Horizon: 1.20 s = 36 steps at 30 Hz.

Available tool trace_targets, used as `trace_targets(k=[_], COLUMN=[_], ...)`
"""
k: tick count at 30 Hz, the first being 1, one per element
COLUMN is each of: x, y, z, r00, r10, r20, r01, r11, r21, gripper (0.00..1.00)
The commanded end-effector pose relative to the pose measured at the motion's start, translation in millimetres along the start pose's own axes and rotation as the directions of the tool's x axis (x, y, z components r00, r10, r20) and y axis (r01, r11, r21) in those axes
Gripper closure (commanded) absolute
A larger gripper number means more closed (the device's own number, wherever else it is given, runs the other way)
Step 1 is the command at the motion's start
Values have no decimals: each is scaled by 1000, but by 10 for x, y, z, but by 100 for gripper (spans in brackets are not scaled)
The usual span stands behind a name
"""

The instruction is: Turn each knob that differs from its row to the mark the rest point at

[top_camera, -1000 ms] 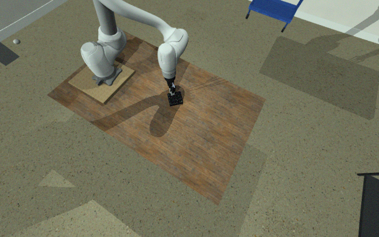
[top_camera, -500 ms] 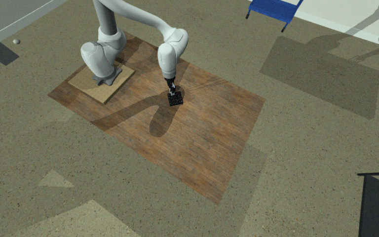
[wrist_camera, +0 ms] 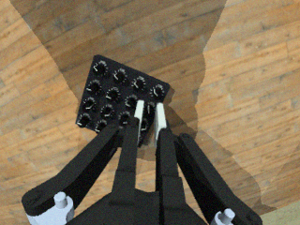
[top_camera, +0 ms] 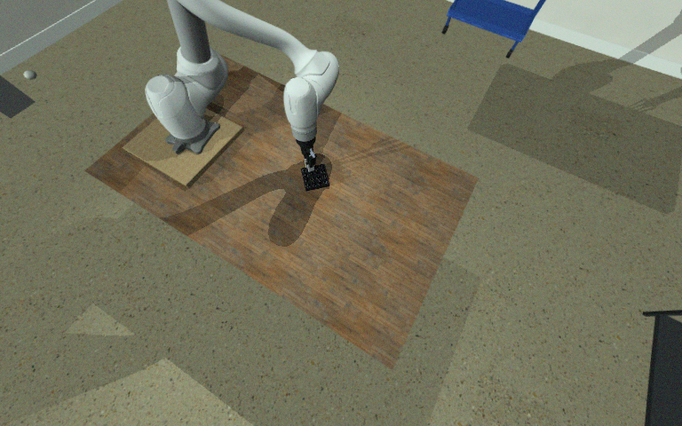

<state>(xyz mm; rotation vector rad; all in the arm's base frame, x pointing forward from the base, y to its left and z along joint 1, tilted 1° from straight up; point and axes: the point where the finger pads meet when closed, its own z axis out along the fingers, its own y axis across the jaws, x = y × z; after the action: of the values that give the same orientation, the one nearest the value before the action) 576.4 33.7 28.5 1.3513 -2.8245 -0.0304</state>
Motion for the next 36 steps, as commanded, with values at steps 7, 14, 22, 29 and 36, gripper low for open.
trace_targets(k=[7, 14, 22, 29, 36], x=[0, 0, 0, 0, 0], y=[0, 0, 0, 0, 0], z=[-1, -1, -1, -1, -1], r00=[1000, 1000, 1000, 1000, 1000], r10=[0, 0, 0, 0, 0], r20=[0, 0, 0, 0, 0], r01=[0, 0, 0, 0, 0], r11=[1000, 1000, 1000, 1000, 1000], r21=[0, 0, 0, 0, 0], gripper=[88, 95, 95, 95, 95])
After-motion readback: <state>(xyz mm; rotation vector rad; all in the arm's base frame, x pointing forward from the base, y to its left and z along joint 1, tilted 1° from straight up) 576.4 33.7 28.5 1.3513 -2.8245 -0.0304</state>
